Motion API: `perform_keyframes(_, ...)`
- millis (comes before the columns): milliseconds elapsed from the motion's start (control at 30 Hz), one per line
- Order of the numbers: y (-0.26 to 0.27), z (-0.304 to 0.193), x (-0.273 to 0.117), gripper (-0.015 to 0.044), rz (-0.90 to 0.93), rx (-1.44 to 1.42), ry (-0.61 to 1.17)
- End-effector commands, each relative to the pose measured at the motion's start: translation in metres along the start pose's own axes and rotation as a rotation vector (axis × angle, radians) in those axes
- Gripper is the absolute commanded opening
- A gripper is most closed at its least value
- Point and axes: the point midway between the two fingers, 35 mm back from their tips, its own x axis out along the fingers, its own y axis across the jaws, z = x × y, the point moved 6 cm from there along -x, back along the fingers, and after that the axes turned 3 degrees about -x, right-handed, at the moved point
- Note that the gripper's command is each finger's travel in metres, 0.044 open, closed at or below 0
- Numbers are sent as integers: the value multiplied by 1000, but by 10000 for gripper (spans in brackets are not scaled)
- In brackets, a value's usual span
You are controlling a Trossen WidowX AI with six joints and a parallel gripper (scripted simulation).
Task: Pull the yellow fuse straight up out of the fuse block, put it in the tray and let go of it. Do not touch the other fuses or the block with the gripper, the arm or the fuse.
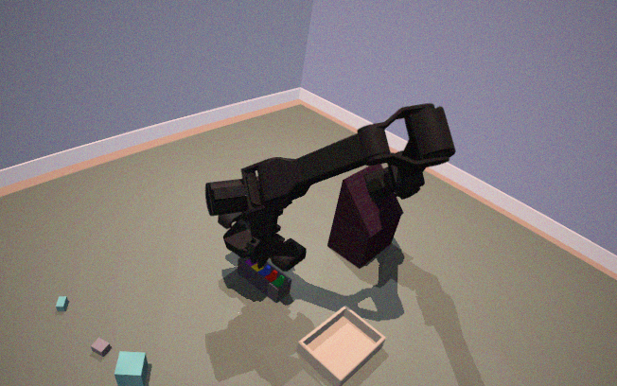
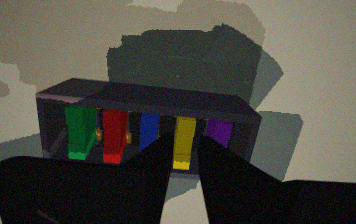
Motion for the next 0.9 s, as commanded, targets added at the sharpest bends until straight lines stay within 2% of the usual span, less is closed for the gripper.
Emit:
perform_keyframes(0, 0, -1, 3, 70, 6, 4, 4)
perform_keyframes(867, 0, -1, 3, 70, 6, 4, 4)
